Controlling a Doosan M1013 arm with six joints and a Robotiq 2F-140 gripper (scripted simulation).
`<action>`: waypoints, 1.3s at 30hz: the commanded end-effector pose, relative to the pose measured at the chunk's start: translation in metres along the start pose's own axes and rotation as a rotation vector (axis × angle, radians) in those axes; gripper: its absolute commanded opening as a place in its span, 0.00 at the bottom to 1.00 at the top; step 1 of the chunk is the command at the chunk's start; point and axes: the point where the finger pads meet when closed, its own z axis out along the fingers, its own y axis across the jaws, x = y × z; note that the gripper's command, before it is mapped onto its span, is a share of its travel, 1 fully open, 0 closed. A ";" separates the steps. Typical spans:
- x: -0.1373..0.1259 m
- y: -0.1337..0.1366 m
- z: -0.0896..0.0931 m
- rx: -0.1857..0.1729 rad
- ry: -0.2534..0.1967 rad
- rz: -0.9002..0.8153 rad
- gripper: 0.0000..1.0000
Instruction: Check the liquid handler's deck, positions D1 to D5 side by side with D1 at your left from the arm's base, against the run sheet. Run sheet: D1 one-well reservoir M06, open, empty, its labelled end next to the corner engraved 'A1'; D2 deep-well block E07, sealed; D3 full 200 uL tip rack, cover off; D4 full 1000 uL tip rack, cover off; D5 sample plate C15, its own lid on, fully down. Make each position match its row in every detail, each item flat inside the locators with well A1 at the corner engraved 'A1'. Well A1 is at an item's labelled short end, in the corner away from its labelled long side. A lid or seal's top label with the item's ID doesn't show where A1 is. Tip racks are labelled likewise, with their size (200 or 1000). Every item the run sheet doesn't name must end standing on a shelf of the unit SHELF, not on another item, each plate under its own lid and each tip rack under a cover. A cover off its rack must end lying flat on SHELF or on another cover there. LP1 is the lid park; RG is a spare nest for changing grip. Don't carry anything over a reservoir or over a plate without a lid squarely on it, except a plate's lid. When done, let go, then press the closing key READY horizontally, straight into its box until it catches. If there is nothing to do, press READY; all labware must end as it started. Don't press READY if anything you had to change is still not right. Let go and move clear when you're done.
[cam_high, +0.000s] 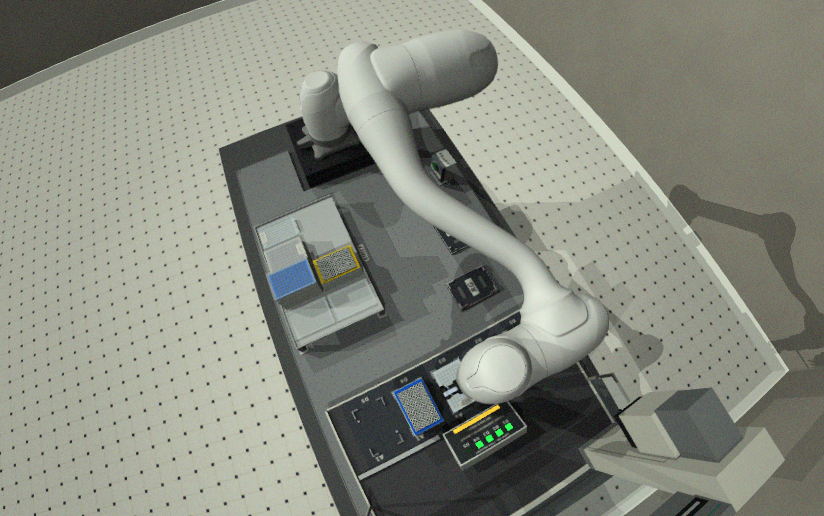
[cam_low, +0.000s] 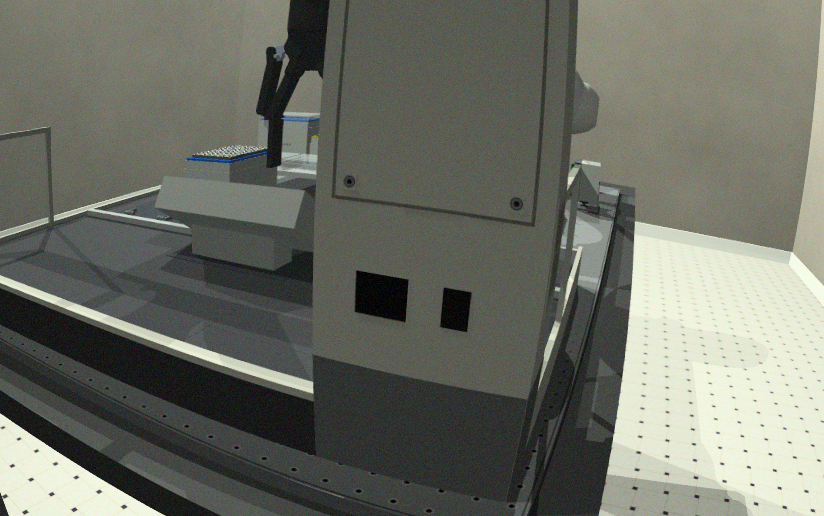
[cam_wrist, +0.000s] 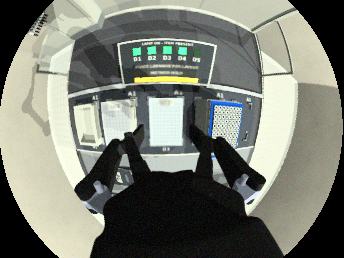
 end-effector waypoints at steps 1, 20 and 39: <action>0.000 0.000 0.002 0.000 0.002 0.000 0.66; 0.000 0.000 0.030 0.000 0.002 0.000 0.66; 0.001 0.000 0.059 0.000 0.002 0.000 0.66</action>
